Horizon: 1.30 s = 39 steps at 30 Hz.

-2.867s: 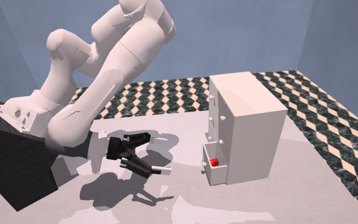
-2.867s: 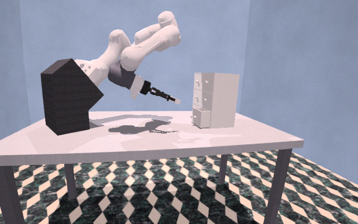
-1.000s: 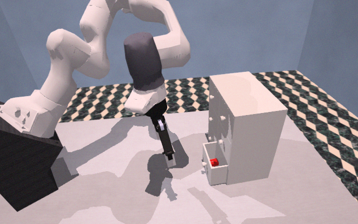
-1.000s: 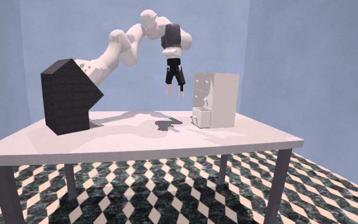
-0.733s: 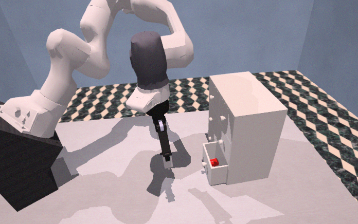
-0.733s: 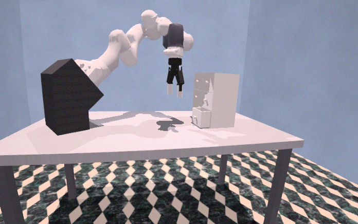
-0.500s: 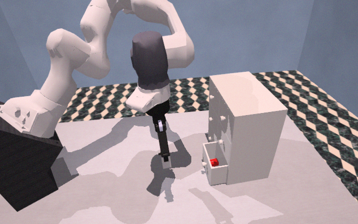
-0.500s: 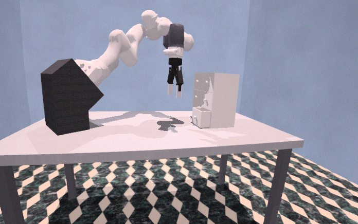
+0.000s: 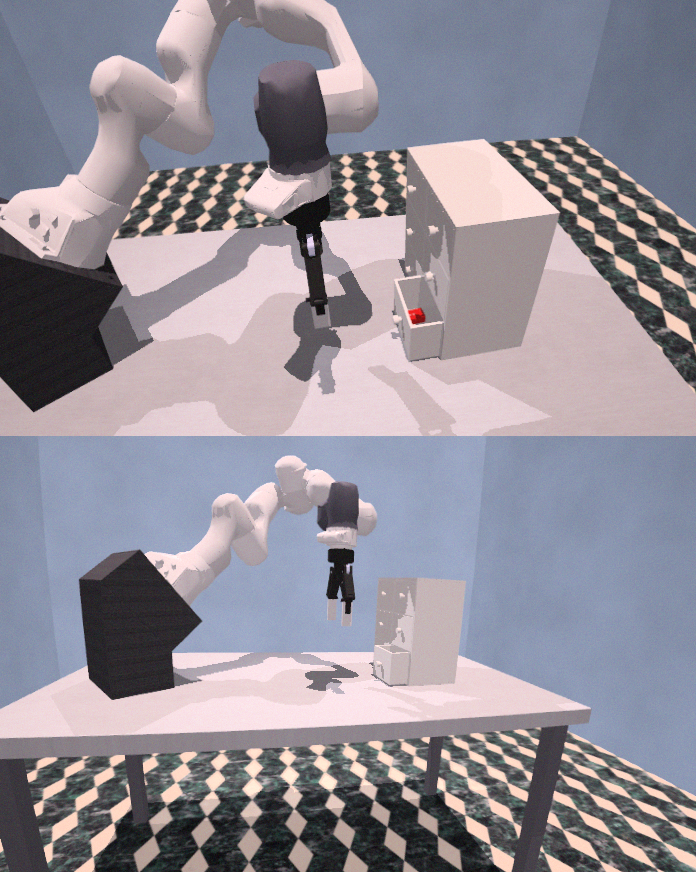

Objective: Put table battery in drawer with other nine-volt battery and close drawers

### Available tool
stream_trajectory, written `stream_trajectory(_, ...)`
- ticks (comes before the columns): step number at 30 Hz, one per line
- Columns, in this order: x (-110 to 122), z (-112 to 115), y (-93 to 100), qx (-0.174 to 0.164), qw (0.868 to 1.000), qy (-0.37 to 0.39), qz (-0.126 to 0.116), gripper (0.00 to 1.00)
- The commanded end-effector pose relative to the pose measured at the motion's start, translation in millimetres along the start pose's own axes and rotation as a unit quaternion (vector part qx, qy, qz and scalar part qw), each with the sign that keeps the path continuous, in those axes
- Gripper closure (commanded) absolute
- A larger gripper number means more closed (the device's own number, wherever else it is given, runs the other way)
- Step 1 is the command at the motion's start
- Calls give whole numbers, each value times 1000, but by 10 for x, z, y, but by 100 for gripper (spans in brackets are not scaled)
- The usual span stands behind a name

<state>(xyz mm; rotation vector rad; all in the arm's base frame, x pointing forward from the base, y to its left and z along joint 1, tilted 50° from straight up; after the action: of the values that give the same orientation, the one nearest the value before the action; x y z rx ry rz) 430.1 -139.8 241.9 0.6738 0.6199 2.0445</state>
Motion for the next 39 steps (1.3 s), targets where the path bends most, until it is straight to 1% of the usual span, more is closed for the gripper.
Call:
stream_trajectory(1, 3, 5, -1, 0, 1000, -8, 2, 0)
stream_trajectory(20, 3, 5, -1, 0, 1000, -8, 2, 0)
stream_trajectory(27, 18, -29, 21, 0, 1000, -5, 0, 0)
stream_trajectory(32, 110, -170, 121, 0, 1000, -6, 0, 0)
stream_trajectory(39, 330, -506, 358, 0, 1000, -7, 1, 0)
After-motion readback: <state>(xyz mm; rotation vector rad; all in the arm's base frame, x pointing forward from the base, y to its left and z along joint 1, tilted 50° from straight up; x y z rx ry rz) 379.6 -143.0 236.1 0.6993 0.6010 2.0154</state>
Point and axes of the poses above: the point where the finger pads meet when closed, its own y axis back along the fingers, its own x axis across the jaws, z = x × y, the point moved 3 cm from there along y, back along the fingers, and after that the axes turned 13 degrees about y, right-handed, at the moved point
